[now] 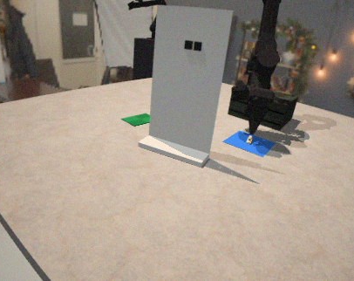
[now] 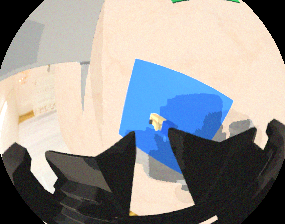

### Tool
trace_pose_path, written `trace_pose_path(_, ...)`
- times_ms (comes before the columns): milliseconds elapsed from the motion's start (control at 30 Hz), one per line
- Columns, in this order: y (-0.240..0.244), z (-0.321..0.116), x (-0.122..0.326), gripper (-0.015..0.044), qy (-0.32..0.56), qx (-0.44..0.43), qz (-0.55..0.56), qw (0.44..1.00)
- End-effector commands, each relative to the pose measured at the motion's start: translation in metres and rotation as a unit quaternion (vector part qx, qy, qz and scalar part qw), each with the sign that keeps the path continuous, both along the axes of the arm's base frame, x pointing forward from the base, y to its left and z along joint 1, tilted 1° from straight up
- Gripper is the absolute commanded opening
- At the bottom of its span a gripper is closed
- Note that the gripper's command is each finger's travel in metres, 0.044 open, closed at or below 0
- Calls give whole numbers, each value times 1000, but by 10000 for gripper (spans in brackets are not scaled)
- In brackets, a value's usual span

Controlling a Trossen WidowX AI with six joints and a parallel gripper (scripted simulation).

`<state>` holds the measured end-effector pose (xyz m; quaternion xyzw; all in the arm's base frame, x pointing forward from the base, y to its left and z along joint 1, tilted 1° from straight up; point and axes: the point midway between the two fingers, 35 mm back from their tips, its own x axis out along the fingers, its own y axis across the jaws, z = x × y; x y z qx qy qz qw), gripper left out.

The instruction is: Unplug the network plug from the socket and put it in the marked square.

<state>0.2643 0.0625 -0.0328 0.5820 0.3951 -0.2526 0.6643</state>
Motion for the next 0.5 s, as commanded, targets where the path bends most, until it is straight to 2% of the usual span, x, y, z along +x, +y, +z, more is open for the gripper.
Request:
trace_pose_path(0, 0, 2, -2, 156, 0, 0, 0, 1000)
trace_pose_path(467, -2, 10, -7, 156, 0, -1, 0, 1000)
